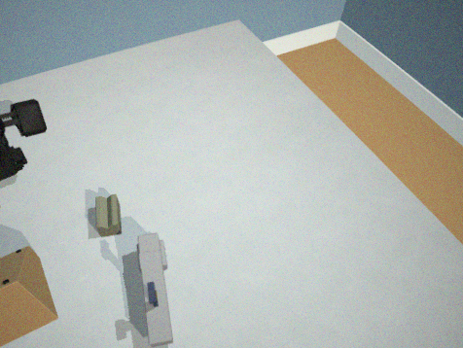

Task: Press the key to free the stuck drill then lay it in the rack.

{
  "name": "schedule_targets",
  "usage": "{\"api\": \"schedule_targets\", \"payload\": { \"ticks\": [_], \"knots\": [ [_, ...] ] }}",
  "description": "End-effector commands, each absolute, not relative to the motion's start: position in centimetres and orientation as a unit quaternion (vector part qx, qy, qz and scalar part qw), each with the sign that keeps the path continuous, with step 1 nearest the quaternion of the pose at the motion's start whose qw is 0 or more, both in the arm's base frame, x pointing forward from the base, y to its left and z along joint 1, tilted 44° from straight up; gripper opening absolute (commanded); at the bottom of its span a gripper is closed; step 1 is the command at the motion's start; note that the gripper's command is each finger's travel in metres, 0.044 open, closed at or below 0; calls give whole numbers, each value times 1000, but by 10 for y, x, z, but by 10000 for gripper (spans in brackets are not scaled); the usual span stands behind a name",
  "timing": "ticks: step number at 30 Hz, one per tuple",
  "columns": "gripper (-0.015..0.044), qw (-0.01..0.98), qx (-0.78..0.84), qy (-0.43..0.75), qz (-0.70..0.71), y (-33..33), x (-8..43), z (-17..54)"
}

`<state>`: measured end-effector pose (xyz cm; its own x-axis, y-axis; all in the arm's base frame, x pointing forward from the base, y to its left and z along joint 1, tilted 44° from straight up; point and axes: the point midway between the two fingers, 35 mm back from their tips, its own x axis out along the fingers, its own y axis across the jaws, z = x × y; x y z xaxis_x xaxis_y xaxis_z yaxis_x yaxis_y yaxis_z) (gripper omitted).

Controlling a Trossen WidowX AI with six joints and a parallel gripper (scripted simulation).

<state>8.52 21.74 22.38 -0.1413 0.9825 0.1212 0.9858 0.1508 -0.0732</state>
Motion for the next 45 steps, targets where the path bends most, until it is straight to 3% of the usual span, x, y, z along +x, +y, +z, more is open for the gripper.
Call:
{"api": "schedule_targets", "payload": {
  "ticks": [1,9,15,19,25,33,39,45],
  "knots": [
    [374,70,-651,-755,-12,217,85,224],
    [164,73,-653,-754,-8,218,86,224],
    [6,156,-687,-701,111,220,122,213],
    [0,267,-707,-603,255,216,172,195],
    [0,494,-659,-330,461,178,258,145],
    [0,726,-420,95,535,89,316,64],
    [0,788,-150,383,458,18,316,7],
    [0,713,163,615,294,-46,284,-40]
  ]
}}
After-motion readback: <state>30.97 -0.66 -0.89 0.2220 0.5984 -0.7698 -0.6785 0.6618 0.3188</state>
